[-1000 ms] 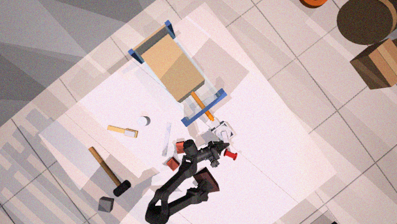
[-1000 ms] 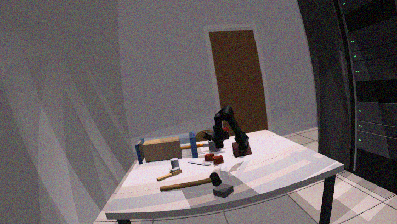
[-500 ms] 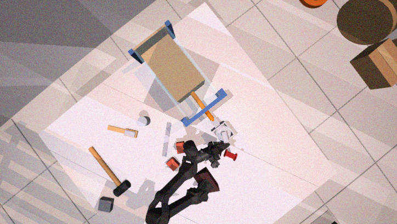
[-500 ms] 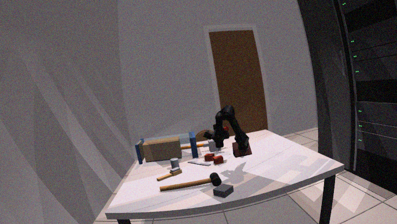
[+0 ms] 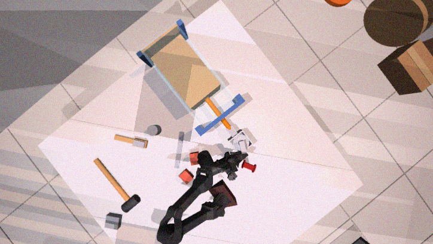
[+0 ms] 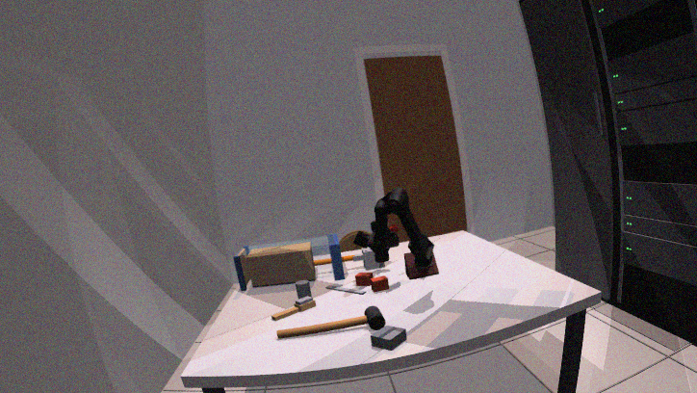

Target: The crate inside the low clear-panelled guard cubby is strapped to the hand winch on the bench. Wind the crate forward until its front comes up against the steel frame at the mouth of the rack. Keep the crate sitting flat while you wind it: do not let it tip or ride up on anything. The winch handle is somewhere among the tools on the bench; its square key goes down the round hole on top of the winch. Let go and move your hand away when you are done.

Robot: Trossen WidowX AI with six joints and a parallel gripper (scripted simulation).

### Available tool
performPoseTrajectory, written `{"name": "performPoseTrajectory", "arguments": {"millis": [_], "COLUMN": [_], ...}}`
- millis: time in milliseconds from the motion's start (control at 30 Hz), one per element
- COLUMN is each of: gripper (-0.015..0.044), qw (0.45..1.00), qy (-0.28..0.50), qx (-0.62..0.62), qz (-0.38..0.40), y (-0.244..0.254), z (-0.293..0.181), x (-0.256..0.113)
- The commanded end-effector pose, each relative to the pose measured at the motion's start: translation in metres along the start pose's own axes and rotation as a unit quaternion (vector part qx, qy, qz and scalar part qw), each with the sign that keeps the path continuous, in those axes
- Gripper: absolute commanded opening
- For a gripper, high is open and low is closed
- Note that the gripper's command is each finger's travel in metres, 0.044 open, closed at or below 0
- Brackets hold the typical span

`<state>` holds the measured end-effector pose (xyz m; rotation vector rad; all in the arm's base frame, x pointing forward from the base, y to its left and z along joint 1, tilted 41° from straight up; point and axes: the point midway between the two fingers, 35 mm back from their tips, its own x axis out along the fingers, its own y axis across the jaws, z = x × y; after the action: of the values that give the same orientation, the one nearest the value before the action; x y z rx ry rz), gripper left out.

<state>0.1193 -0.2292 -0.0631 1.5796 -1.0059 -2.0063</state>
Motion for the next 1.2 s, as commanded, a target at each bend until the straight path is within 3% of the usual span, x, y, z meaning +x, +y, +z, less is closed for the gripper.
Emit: {"name": "performPoseTrajectory", "arguments": {"millis": [0, 533, 667, 900, 1167], "gripper": [0.0240, 0.0240, 0.0240, 0.0240, 0.0240], "qw": [1.000, 1.000, 1.000, 1.000, 1.000], "qy": [-0.003, 0.001, 0.006, 0.013, 0.014], "qx": [-0.002, 0.000, -0.003, -0.013, -0.014], "qz": [0.005, -0.001, -0.010, -0.014, -0.012], "y": [0.002, 0.000, -0.004, -0.003, -0.002], "z": [0.001, -0.001, -0.007, -0.001, 0.001], "x": [0.000, -0.002, -0.026, -0.102, -0.109]}}
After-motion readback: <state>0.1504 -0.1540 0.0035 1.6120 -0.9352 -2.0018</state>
